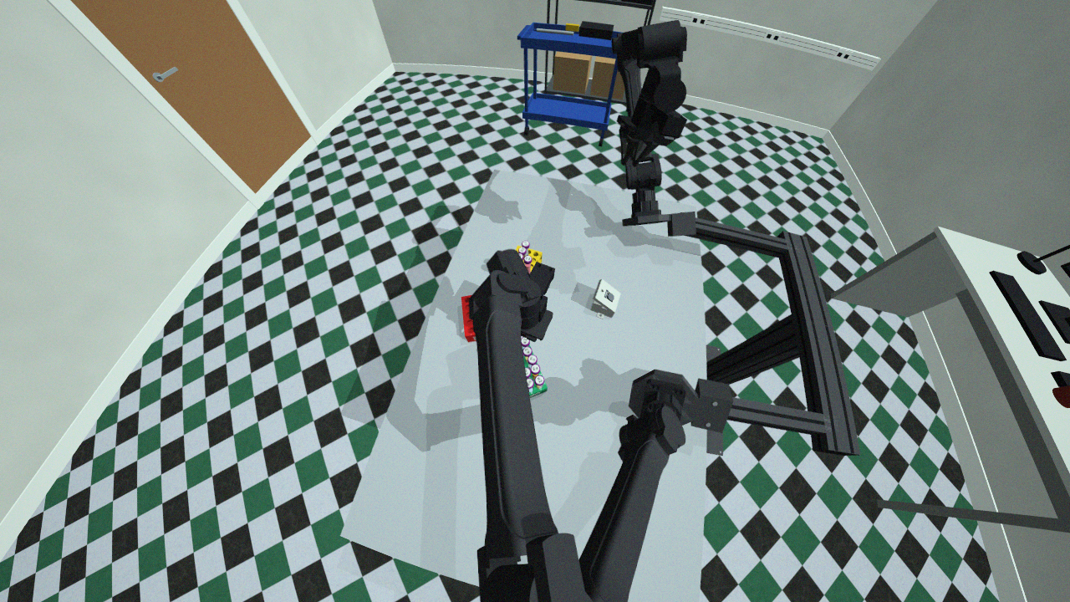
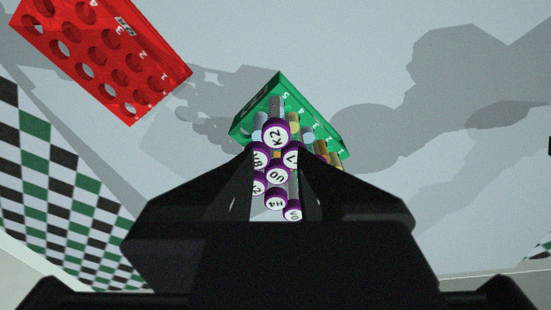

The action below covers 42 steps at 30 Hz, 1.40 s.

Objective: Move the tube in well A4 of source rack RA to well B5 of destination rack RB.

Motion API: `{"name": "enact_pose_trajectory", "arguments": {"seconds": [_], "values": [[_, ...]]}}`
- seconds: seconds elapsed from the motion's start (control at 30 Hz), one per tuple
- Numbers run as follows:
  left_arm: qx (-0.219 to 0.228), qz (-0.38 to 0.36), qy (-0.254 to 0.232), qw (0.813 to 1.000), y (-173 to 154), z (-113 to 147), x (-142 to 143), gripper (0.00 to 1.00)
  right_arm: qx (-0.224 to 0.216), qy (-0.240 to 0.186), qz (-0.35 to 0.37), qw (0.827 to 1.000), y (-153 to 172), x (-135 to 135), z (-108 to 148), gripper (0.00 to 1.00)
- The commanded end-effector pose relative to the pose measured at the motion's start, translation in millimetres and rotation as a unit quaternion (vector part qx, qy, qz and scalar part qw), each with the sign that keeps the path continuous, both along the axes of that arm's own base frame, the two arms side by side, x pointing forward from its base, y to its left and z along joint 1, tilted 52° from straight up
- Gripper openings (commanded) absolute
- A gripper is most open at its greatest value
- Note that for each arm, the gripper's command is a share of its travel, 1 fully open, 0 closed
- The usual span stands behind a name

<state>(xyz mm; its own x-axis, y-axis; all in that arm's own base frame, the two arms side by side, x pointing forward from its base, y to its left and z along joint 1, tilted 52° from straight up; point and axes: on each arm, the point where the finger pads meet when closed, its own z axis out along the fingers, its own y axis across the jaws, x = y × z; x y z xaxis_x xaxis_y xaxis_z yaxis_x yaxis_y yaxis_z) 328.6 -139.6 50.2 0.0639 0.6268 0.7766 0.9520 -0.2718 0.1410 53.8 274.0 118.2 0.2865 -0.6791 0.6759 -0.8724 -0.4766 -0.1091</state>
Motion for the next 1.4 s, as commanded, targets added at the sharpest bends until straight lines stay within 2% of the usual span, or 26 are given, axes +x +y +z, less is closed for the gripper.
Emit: {"name": "enact_pose_trajectory", "arguments": {"seconds": [0.0,0.43,1.37], "values": [[0.005,0.005,0.009,1.0,11.8,-12.0,5.6,0.3,0.016,0.001,0.001,1.0,12.2,-0.9,5.2,0.3],[0.005,0.005,0.009,1.0,25.9,-23.8,11.0,0.3,0.016,0.001,0.001,1.0,12.2,-0.9,5.2,0.3],[0.005,0.005,0.01,1.0,32.0,-27.9,12.3,0.3,0.016,0.001,0.001,1.0,12.2,-0.9,5.2,0.3]]}}
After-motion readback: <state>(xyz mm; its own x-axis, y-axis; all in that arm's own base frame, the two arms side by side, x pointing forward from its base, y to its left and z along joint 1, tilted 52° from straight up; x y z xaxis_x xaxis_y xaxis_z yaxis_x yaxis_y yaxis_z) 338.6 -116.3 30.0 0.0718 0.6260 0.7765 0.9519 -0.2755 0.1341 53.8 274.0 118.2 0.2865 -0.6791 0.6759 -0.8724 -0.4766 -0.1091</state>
